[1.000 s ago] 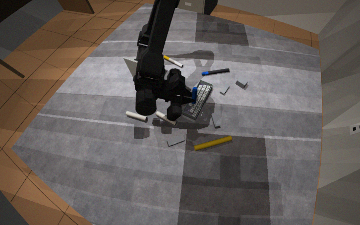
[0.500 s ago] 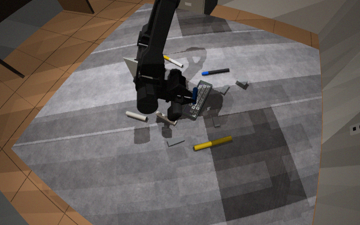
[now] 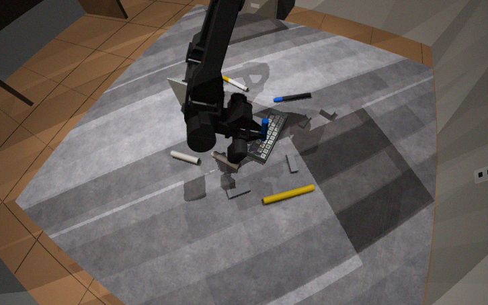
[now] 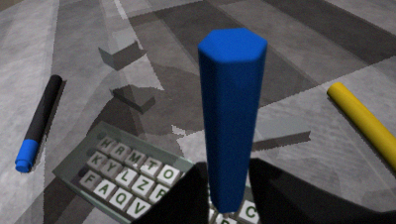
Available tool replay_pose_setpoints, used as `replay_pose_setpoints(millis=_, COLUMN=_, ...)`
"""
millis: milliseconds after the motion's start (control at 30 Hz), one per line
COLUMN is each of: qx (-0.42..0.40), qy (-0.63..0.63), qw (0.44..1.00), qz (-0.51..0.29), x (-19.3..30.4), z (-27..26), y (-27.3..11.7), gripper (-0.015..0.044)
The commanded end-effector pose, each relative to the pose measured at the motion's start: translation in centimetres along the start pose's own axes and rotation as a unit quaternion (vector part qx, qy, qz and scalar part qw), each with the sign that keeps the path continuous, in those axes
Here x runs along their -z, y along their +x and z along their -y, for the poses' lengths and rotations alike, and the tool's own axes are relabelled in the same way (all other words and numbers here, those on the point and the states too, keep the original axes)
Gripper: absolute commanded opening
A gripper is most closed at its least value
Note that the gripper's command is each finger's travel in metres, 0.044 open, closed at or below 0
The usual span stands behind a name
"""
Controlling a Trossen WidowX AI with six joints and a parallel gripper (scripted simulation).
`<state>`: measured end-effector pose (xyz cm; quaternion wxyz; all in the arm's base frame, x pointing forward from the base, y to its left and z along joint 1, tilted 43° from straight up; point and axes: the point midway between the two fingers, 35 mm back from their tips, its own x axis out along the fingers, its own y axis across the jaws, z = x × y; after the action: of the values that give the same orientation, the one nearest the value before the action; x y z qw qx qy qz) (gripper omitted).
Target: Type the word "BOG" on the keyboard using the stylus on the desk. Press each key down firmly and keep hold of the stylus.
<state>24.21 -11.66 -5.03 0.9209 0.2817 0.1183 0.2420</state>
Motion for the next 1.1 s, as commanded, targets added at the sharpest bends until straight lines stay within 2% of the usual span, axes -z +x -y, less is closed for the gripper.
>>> replay_pose_setpoints(millis=0, qx=-0.002, qy=0.002, qw=1.0, qz=0.002, x=-0.06, z=-0.09, y=0.02, gripper=0.0081)
replay_pose_setpoints(millis=1067, qx=-0.002, qy=0.002, qw=1.0, qz=0.002, x=0.62, z=-0.02, y=0.27, gripper=0.0081)
